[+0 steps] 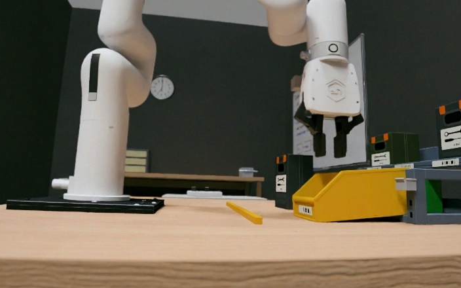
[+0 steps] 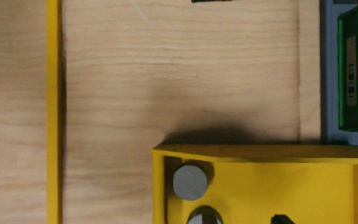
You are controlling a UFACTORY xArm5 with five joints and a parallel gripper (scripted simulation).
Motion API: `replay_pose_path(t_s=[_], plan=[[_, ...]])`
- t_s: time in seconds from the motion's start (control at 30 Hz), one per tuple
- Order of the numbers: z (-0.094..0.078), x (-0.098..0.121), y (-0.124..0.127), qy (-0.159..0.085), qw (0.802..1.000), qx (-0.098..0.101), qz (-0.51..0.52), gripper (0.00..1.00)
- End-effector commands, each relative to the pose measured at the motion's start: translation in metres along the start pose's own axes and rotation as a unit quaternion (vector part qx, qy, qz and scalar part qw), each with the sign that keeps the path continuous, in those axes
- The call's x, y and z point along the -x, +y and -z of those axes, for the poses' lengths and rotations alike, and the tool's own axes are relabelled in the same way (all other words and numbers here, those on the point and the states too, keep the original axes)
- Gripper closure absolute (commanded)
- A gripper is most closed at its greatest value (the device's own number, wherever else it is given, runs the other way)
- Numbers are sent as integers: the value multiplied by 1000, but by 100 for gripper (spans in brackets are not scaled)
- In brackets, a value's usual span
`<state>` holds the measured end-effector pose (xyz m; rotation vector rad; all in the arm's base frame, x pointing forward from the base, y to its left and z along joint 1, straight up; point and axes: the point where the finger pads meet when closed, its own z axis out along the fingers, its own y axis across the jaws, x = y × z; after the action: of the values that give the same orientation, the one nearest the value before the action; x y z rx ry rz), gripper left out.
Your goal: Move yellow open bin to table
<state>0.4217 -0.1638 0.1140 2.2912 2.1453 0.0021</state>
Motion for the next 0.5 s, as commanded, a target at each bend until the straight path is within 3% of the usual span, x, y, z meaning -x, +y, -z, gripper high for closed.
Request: replay_pose_path(t_s=[0.0,0.47], plan=[[4,1,10,1,1000,2,0,66],[12,4,38,1,1000,2,0,66]])
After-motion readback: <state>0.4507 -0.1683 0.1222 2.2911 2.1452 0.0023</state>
